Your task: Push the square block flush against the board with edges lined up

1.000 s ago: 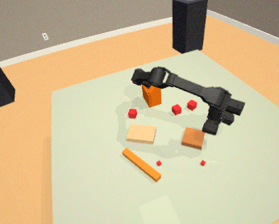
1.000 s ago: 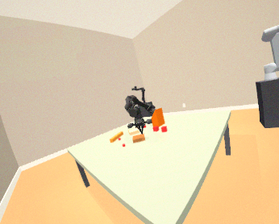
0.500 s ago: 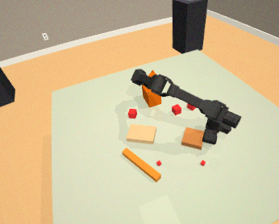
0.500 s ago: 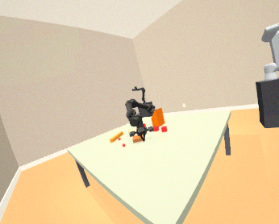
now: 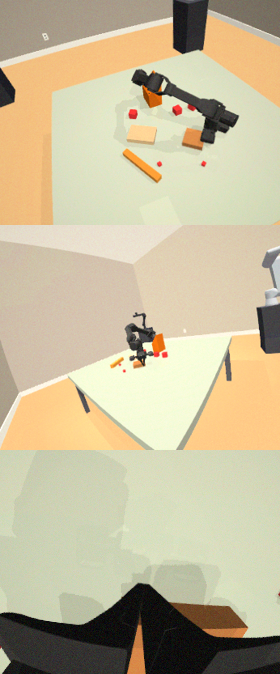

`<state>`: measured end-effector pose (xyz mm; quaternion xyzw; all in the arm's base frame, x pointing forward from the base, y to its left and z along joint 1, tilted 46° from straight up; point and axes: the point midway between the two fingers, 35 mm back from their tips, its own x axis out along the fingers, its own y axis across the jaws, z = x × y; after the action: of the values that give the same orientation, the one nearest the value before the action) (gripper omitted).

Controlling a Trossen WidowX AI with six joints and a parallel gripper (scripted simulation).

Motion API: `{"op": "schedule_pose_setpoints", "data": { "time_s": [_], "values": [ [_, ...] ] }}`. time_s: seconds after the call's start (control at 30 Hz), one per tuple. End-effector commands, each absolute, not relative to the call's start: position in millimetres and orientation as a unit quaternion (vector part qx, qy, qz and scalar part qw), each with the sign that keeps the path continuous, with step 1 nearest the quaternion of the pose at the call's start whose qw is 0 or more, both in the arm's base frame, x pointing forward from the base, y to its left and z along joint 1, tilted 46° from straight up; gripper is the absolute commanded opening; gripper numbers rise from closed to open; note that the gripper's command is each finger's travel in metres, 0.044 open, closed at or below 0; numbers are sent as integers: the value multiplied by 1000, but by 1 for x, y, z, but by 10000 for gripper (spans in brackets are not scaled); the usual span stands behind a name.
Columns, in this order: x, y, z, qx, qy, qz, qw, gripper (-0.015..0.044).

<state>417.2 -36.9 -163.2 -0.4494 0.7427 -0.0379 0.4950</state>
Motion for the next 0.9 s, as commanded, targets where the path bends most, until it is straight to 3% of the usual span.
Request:
{"op": "schedule_pose_setpoints", "data": {
  "time_s": [0.0,0.87],
  "values": [
    [412,-42,-161,-451,744,-39,491,0],
    [386,-58,-140,-452,744,-39,490,0]
  ]
}}
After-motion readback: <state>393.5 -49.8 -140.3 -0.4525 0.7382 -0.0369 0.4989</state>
